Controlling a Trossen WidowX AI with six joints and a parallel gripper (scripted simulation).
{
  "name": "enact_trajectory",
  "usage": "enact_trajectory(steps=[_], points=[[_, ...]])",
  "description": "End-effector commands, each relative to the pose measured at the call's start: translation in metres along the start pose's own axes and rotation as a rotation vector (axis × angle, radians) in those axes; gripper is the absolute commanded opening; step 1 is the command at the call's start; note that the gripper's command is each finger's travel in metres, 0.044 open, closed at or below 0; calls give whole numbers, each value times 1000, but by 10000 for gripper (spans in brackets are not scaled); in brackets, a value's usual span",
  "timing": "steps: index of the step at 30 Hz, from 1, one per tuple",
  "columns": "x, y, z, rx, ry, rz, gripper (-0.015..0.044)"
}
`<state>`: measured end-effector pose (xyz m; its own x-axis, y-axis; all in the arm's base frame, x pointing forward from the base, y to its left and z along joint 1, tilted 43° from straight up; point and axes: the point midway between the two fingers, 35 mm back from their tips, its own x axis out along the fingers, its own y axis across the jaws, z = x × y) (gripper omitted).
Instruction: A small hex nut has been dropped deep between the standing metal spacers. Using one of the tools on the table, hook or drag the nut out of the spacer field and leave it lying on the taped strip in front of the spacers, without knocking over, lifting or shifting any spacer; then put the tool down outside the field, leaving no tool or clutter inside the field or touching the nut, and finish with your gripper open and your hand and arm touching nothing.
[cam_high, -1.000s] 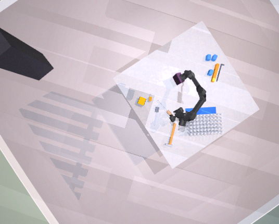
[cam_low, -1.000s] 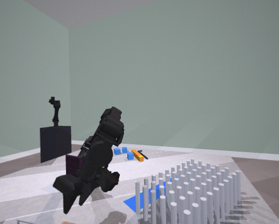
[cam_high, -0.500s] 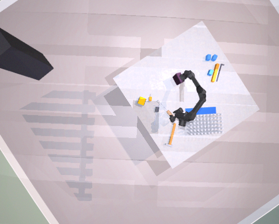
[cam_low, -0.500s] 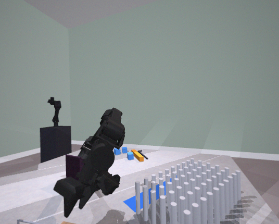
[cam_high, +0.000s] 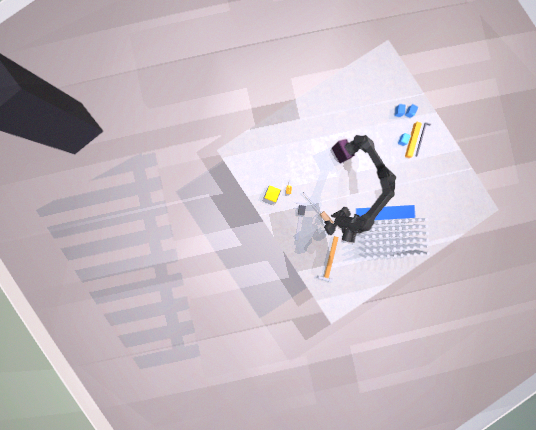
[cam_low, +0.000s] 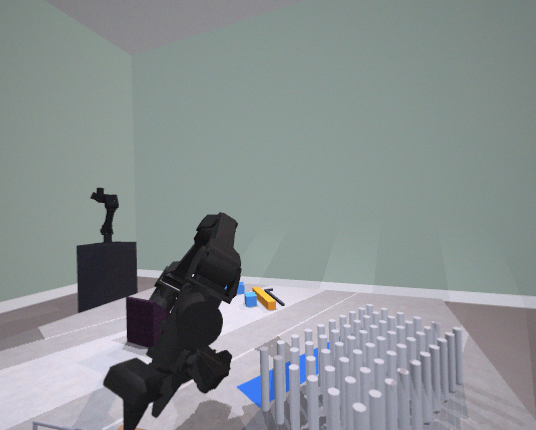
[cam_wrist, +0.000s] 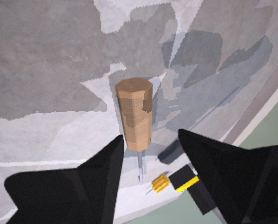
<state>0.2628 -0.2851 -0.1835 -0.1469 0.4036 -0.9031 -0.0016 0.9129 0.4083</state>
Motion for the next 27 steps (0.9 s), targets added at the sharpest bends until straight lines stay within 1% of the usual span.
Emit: enact_trajectory(steps=[1,19,27], points=[[9,4,2,4,3,9,280],[33,13,10,4,3,10,280],[33,13,10,4,3,10,227]])
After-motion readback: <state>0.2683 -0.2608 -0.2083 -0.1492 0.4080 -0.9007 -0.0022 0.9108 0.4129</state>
